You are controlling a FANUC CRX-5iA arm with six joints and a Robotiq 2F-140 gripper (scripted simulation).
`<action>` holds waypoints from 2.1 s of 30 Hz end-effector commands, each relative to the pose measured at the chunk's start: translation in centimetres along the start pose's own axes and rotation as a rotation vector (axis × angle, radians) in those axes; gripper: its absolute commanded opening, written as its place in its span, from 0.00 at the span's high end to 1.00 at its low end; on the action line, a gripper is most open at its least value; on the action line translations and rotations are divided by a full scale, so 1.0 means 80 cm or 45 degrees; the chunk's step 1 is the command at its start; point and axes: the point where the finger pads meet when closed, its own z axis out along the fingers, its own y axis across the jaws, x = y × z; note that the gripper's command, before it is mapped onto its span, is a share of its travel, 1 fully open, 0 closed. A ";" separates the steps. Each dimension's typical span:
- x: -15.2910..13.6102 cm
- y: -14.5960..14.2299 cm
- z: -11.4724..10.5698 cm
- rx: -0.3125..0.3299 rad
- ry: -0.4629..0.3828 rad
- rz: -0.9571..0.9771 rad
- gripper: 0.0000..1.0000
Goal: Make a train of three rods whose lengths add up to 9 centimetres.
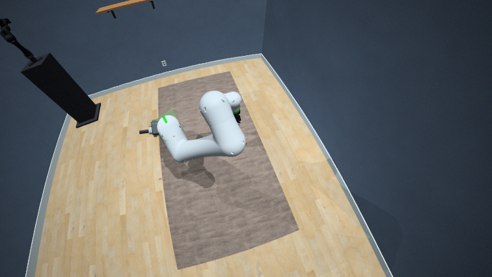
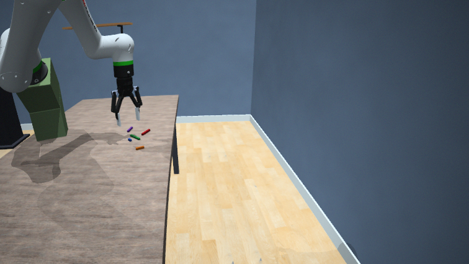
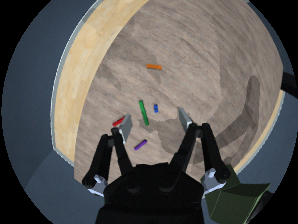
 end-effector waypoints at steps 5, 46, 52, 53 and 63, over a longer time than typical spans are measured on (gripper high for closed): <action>0.000 0.000 0.000 0.000 0.000 0.000 0.00; -0.051 -0.142 0.026 0.000 -0.001 1.496 0.00; -0.051 -0.143 0.026 0.000 -0.001 1.505 0.85; -0.051 -0.143 0.026 0.000 -0.001 1.505 0.85; -0.051 -0.143 0.026 0.000 -0.001 1.505 0.85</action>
